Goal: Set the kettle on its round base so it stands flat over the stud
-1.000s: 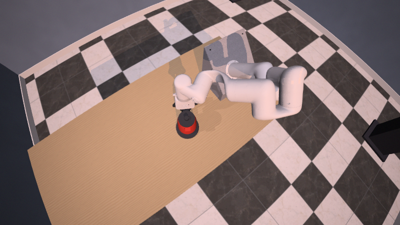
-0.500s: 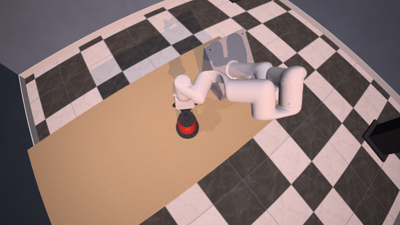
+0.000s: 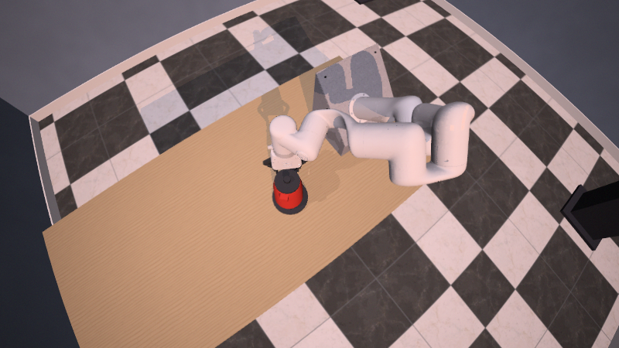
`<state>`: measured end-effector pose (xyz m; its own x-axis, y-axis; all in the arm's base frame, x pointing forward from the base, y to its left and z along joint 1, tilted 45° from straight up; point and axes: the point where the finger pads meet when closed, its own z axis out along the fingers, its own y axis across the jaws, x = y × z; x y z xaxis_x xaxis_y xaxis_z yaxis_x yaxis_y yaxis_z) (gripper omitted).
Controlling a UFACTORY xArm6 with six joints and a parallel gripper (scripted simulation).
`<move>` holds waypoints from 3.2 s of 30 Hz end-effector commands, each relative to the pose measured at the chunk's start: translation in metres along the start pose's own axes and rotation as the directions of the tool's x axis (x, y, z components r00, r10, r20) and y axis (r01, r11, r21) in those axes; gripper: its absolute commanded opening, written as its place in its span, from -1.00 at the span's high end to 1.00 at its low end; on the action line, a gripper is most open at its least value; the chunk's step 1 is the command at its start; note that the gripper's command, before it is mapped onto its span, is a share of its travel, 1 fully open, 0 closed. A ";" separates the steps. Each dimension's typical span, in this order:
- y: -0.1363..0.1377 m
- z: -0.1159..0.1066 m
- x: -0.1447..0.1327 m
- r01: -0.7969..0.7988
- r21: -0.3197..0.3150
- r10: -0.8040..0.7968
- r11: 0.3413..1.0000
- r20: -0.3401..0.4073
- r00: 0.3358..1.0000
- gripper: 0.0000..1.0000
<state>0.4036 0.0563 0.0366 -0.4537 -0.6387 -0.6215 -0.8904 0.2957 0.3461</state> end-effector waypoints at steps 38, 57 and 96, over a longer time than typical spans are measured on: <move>-0.001 -0.001 0.000 0.001 0.004 -0.001 1.000 0.000 1.000 -0.63; -0.001 -0.018 0.000 0.001 0.003 -0.001 1.000 0.000 1.000 -0.63; -0.001 -0.161 0.000 0.001 0.004 -0.001 1.000 0.000 1.000 -0.63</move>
<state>0.4093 -0.0571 0.1488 -0.4539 -0.6383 -0.6217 -0.8902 0.2956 0.3466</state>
